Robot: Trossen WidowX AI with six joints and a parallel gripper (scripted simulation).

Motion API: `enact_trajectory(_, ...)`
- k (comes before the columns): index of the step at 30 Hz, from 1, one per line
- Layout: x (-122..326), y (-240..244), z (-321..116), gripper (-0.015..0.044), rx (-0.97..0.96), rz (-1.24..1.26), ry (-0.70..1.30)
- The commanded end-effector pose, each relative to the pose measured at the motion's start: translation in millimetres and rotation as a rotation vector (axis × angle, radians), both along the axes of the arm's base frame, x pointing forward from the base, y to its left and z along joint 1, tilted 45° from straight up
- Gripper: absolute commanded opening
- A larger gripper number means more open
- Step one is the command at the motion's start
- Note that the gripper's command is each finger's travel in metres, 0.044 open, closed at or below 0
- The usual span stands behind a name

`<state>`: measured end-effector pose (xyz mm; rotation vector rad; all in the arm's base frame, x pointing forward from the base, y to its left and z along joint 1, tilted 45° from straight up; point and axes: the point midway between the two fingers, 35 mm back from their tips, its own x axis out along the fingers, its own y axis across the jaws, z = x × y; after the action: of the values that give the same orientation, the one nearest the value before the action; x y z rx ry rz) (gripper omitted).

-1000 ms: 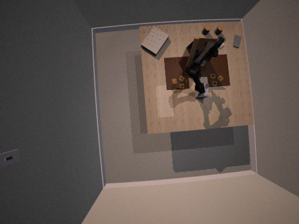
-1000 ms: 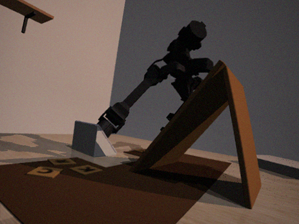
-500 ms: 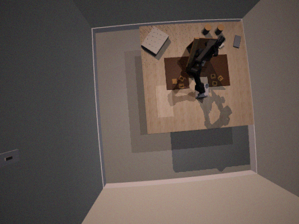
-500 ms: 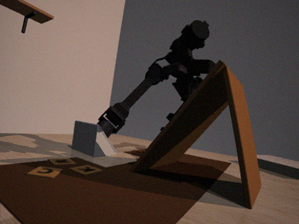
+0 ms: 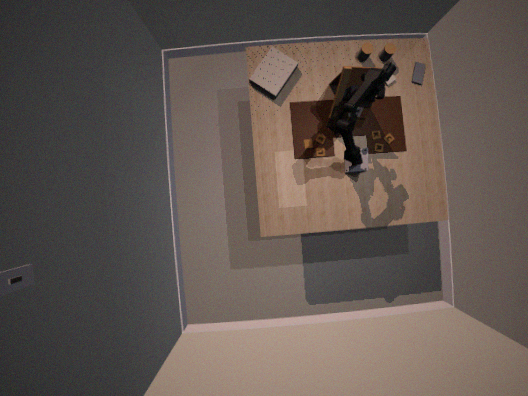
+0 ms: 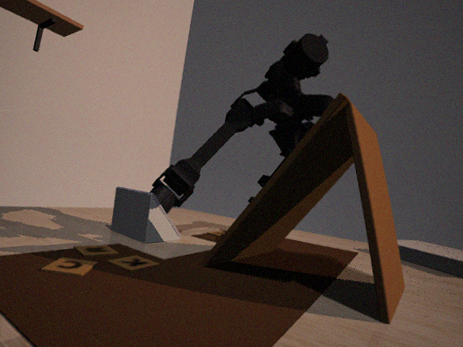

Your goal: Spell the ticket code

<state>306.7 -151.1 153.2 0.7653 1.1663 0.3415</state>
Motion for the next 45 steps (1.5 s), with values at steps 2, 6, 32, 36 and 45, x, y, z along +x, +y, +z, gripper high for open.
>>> enact_trajectory(2,3,1,-1,0.0000,0.002,-0.002,0.002)
enact_trajectory(6,5,2,-1,0.0000,0.002,-0.002,0.001)
enact_trajectory(32,17,5,-5,0.0000,0.002,-0.002,0.001)
enact_trajectory(36,18,6,-6,0.0000,0.002,-0.002,0.000)
enact_trajectory(45,17,6,-4,0.0000,0.002,-0.002,0.001)
